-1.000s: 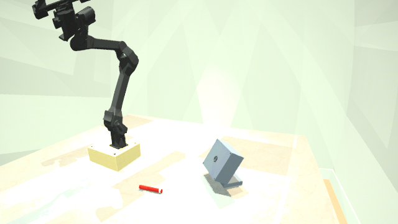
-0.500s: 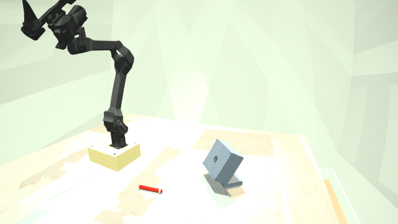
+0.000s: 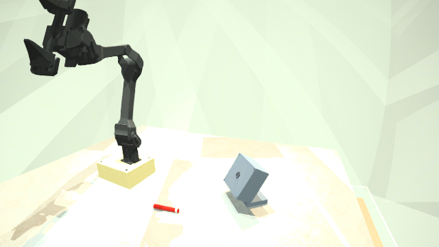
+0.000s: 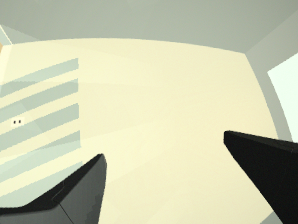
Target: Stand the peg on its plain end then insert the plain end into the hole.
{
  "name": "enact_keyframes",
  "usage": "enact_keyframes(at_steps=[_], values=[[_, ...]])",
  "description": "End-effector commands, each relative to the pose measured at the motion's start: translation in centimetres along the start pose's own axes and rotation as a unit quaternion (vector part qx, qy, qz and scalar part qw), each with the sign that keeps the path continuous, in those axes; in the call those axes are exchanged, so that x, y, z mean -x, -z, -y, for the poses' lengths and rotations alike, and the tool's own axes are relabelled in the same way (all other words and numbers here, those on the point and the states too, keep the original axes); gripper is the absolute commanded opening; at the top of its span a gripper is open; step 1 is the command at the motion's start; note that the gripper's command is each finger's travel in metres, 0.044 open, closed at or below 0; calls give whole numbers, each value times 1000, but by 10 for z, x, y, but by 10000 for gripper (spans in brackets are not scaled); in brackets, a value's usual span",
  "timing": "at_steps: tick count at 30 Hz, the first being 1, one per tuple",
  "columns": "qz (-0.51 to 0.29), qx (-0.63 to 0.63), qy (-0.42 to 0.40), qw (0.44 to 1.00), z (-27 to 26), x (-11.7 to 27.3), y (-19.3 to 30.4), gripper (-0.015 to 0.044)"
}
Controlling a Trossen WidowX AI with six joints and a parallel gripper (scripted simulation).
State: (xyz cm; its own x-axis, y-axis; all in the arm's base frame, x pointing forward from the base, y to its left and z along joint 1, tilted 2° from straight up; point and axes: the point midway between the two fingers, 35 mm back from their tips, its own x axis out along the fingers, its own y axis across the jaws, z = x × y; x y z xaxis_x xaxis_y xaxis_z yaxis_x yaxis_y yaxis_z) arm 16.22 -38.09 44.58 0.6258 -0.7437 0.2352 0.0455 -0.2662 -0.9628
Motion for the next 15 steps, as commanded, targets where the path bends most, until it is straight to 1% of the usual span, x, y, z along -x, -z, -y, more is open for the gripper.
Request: enact_keyframes(at_steps=[1,8,15], values=[[10,-48,-41,998,-26,-8,-14,440],[32,-131,-123,983,-72,-19,-50,440],[48,-202,-212,955,-119,-21,-92,440]])
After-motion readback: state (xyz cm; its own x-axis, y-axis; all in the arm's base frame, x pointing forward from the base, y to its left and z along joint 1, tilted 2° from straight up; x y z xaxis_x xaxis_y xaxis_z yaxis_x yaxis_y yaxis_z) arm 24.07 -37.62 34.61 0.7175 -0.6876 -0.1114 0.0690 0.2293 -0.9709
